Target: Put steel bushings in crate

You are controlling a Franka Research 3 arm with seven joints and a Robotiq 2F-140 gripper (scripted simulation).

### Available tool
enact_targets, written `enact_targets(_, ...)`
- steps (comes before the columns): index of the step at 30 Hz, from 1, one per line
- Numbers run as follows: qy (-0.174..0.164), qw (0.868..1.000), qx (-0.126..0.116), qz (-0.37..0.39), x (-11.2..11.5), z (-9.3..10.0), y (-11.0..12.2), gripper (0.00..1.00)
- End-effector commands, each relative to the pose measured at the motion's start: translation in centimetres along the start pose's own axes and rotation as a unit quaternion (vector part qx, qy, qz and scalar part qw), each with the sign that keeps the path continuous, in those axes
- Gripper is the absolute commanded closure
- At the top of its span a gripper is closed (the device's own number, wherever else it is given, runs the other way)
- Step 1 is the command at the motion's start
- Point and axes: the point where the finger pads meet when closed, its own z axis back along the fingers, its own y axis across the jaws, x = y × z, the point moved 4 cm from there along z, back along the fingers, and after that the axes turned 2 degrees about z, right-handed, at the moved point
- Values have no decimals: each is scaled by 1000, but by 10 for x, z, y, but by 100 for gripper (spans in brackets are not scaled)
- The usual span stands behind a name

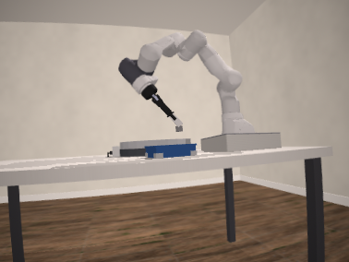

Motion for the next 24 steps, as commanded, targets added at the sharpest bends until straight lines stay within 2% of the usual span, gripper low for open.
enact_targets(1,4,999,1,-37,1,1,12,100)
enact_targets(9,4,999,1,-37,2,1,22,100)
enact_targets(24,4,999,1,-37,2,1,22,100)
